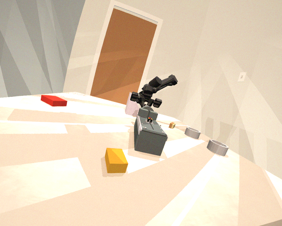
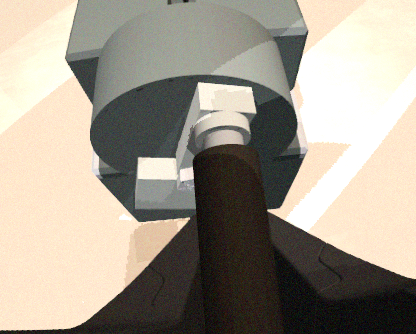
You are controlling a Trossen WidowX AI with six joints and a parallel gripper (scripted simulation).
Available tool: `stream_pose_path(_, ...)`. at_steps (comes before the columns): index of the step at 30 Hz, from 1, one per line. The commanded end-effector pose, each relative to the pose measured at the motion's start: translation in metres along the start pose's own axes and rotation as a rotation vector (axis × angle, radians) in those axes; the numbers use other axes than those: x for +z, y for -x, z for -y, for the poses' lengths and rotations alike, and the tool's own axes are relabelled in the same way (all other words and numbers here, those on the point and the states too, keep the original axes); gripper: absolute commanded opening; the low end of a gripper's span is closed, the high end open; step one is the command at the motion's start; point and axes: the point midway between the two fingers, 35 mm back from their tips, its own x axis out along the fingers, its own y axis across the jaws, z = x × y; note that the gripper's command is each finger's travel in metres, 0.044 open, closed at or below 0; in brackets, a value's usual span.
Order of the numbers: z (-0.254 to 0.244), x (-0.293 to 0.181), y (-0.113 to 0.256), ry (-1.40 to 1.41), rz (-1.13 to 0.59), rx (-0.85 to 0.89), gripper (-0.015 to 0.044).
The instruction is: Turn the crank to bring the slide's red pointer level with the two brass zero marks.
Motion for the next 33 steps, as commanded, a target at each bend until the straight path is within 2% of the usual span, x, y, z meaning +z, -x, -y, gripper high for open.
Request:
stream_pose_path(1,0.009,-0.002,-0.002,-0.012,0.000,-0.024,0.0000)
stream_pose_path(33,0.021,-0.027,-0.026,-0.013,-0.001,-0.023,0.0000)
